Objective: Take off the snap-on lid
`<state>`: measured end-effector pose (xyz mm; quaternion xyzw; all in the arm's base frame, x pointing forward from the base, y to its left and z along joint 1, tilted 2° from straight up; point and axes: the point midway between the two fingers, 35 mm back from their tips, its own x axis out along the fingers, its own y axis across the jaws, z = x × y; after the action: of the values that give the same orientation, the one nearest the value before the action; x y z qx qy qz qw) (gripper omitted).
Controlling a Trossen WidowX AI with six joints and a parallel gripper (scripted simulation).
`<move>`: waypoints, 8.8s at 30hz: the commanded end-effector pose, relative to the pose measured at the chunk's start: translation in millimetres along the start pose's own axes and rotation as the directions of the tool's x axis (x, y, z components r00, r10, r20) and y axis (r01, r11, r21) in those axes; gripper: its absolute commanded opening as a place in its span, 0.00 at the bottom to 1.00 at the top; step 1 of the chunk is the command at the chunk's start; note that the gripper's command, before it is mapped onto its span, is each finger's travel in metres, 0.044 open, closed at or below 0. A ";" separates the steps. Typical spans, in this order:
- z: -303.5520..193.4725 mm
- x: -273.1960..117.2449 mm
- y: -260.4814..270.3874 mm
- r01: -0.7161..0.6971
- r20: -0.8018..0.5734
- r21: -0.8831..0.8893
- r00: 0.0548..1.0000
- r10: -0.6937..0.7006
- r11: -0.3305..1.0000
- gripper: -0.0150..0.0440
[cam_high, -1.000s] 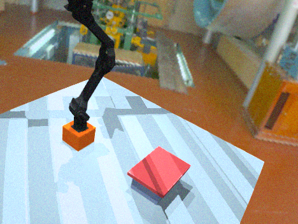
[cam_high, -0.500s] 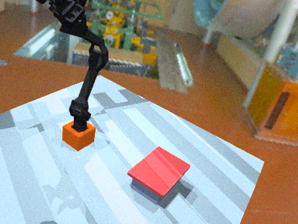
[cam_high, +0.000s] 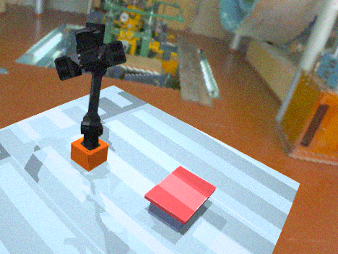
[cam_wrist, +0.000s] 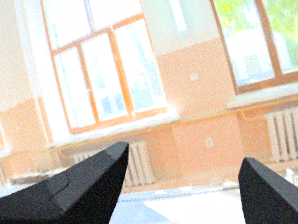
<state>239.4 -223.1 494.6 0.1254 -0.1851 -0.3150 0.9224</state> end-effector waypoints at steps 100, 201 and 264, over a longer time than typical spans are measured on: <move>-505.0 -249.5 124.7 0.649 -0.914 0.402 0.330 0.238 0.646 0.65; -490.9 -245.6 128.8 0.652 -0.913 0.404 0.333 0.236 0.642 0.25; -493.1 -242.1 132.0 0.651 -0.913 0.404 0.333 0.237 0.642 0.25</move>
<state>339.1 87.3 33.1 0.6593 0.2761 -0.2157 0.6652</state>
